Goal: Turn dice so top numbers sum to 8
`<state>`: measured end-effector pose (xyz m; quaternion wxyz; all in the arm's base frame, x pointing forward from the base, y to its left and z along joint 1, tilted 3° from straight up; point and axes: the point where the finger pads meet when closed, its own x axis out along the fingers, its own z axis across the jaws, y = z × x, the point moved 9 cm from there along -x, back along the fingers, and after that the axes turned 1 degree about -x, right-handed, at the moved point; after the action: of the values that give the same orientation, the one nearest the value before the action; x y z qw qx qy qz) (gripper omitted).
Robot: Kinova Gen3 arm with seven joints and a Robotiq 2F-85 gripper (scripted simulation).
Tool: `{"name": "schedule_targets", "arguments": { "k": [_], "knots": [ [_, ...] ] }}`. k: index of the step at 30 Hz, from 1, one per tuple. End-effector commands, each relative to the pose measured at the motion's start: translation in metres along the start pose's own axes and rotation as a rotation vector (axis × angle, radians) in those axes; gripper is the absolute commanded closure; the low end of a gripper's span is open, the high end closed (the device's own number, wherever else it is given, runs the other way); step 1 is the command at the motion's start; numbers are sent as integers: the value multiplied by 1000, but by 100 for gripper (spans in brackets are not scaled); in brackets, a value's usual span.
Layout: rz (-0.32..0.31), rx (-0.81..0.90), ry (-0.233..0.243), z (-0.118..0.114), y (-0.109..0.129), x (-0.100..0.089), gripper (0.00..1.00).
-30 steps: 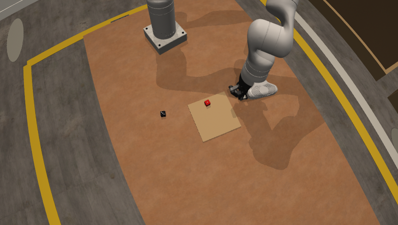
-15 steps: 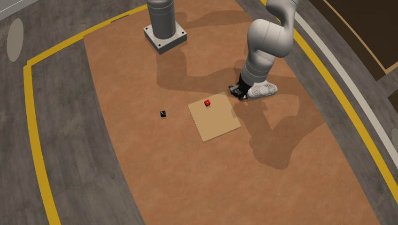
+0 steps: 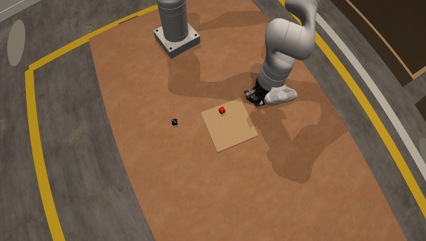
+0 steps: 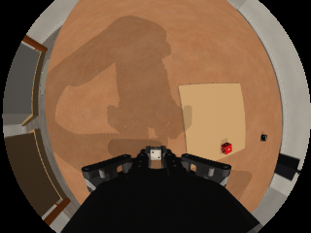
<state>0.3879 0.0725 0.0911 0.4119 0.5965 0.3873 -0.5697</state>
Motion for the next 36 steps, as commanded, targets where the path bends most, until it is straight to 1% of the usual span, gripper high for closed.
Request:
{"name": "schedule_targets", "arguments": {
  "k": [1, 2, 3, 13, 17, 23, 36],
  "knots": [
    [6, -2, 9, -3, 1, -8, 89],
    [6, -2, 9, -3, 1, -8, 89],
    [6, -2, 9, -3, 1, -12, 89],
    [6, -2, 9, -2, 0, -73, 89],
    [6, -2, 9, -2, 0, -89, 89],
    [6, -2, 9, -2, 0, -93, 89],
    [6, -7, 9, 1, 2, -93, 89]
  ]
}}
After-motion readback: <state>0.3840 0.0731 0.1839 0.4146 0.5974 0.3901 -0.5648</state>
